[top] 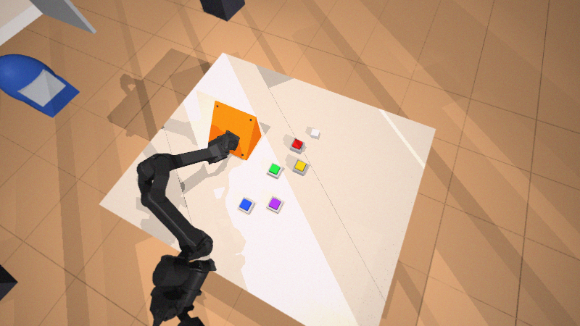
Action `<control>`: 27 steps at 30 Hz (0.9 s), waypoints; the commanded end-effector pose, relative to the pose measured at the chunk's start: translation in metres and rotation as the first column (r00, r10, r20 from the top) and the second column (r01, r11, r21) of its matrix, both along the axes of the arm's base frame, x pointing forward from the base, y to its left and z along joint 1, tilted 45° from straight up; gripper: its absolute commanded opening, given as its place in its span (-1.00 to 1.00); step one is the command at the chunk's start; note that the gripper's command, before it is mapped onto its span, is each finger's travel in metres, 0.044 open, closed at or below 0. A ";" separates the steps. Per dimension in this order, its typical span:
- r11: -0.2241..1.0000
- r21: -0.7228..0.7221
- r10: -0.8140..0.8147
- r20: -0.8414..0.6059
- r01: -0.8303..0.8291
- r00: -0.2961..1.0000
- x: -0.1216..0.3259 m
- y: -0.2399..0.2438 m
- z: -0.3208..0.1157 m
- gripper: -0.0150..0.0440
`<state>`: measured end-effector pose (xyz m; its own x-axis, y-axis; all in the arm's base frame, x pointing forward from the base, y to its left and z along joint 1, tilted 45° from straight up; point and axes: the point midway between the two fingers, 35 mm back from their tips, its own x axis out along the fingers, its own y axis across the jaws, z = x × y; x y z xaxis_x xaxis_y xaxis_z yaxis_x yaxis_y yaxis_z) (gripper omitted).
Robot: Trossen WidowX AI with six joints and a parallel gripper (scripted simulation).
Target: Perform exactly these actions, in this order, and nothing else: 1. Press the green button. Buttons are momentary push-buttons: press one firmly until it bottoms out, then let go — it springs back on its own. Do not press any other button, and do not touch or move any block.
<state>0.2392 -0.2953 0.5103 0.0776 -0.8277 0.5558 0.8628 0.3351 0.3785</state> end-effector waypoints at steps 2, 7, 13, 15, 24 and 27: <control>1.000 0.018 0.023 -0.015 -0.023 1.000 0.009 0.001 -0.005 0.86; 0.955 0.201 0.248 -0.149 -0.217 0.957 0.087 0.026 -0.059 0.86; 0.854 0.392 0.459 -0.257 -0.342 0.851 0.150 0.074 -0.120 0.86; 0.810 0.459 0.525 -0.289 -0.365 0.801 0.167 0.094 -0.143 0.86; 0.627 0.722 0.740 -0.435 -0.293 0.513 0.201 0.198 -0.255 0.86; 0.584 0.782 0.786 -0.476 -0.220 0.395 0.196 0.235 -0.292 0.86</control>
